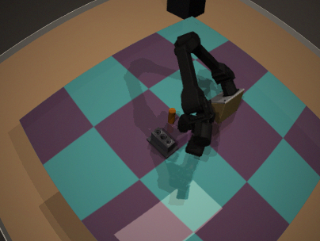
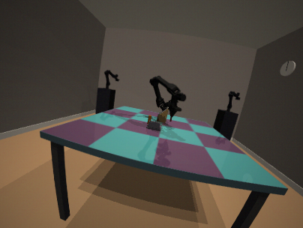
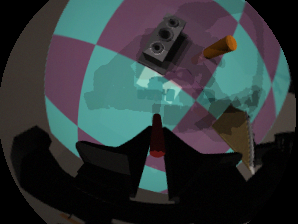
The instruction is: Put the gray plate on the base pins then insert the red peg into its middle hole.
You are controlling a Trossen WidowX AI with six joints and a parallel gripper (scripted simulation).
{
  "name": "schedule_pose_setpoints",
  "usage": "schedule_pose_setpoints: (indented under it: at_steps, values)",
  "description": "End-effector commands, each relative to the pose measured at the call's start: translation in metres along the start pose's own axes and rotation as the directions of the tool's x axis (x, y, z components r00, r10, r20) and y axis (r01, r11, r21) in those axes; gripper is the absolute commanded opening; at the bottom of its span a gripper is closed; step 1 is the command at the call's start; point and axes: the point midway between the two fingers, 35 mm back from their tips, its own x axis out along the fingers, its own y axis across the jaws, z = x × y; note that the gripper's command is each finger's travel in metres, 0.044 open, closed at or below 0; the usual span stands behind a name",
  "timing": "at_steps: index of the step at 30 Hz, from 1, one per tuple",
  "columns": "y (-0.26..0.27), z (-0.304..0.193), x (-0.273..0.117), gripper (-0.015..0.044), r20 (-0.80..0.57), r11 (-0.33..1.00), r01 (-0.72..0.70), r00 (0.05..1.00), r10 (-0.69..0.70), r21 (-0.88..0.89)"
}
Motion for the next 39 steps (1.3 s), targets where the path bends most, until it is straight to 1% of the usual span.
schedule_pose_setpoints:
  at_steps: [1,20,39]
  values:
    - [0.003,0.011,-0.003,0.0000,0.001,1.000,-0.011,1.000,0.011,0.001]
    - [0.008,0.065,-0.005,0.0000,0.010,1.000,-0.016,1.000,0.016,0.007]
    - [0.001,0.122,-0.004,0.0000,0.030,1.000,-0.009,1.000,0.008,0.023]
